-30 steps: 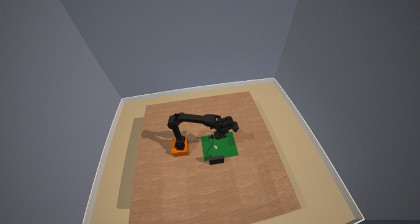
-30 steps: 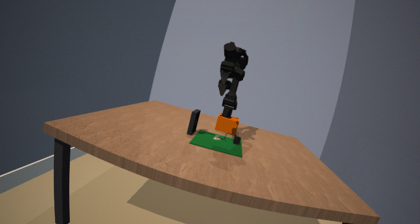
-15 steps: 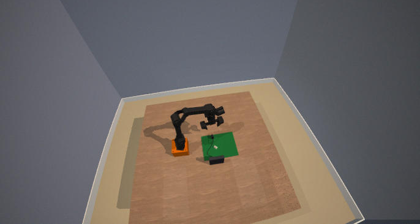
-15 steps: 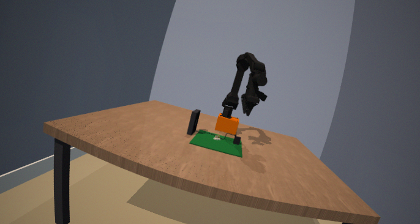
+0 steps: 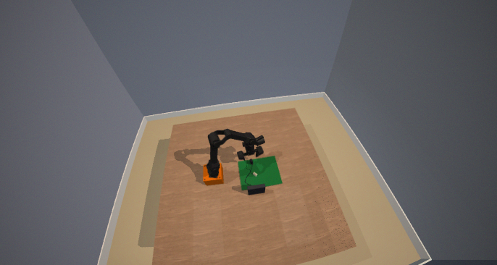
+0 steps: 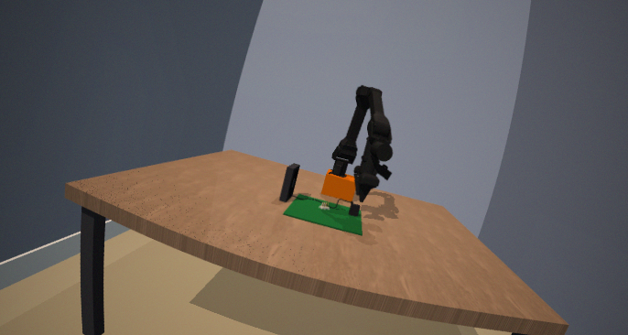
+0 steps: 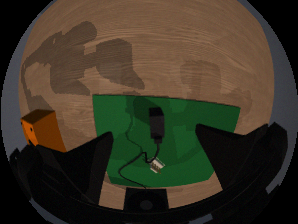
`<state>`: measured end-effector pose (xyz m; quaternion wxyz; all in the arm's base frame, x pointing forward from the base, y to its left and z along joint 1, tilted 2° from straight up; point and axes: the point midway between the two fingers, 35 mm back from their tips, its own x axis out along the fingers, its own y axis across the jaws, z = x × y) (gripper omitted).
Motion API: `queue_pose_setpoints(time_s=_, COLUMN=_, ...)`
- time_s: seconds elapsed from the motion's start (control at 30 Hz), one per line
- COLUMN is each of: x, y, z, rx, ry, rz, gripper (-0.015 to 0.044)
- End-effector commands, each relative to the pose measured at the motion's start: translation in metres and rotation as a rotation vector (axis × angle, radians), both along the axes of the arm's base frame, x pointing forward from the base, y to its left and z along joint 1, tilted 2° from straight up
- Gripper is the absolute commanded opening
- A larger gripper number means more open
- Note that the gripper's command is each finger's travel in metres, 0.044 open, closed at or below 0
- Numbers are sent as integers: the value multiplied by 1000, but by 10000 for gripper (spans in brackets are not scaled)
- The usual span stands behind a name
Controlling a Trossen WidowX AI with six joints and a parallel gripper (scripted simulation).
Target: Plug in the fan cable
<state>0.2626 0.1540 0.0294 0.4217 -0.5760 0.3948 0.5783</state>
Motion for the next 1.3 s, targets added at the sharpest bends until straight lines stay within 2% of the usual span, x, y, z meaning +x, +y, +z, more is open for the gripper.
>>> queue_pose_setpoints(time_s=0.0, x=2, y=1, z=-4, rx=6, ry=-17, rz=-3, gripper=440)
queue_pose_setpoints(time_s=1.27, x=3, y=3, z=-54, rx=6, ry=-17, rz=-3, gripper=440)
